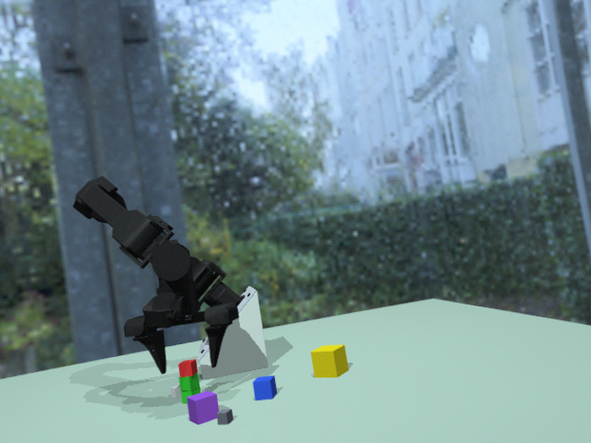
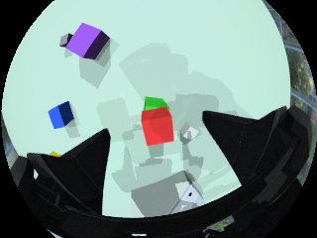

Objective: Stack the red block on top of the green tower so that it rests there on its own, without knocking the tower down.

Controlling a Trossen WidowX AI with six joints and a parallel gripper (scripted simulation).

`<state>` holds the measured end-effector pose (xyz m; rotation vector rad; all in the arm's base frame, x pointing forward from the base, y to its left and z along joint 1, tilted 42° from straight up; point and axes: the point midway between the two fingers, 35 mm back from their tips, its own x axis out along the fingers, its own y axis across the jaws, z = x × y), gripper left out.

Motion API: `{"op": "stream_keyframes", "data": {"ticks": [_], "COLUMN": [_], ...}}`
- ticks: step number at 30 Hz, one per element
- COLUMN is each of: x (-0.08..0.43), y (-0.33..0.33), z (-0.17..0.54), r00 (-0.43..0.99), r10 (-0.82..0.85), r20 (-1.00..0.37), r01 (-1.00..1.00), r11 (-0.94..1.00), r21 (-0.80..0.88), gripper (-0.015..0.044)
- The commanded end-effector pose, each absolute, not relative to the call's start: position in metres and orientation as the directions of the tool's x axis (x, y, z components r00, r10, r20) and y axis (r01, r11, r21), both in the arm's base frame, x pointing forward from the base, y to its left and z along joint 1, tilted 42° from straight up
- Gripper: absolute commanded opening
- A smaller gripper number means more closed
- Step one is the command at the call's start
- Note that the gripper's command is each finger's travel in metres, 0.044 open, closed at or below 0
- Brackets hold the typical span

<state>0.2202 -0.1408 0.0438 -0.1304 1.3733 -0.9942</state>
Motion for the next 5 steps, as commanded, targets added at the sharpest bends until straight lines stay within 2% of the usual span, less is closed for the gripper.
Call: {"op": "stream_keyframes", "data": {"ticks": [1, 5], "x": [0.2206, 0.2206], "y": [-0.1408, -0.1408], "z": [0.0436, 0.0436], "r00": [-0.121, -0.121], "r10": [-0.65, -0.65], "r20": [-0.75, -0.75], "r01": [0.511, 0.511], "r11": [0.607, 0.607], "r21": [-0.608, -0.608], "gripper": [0.044, 0.044]}}
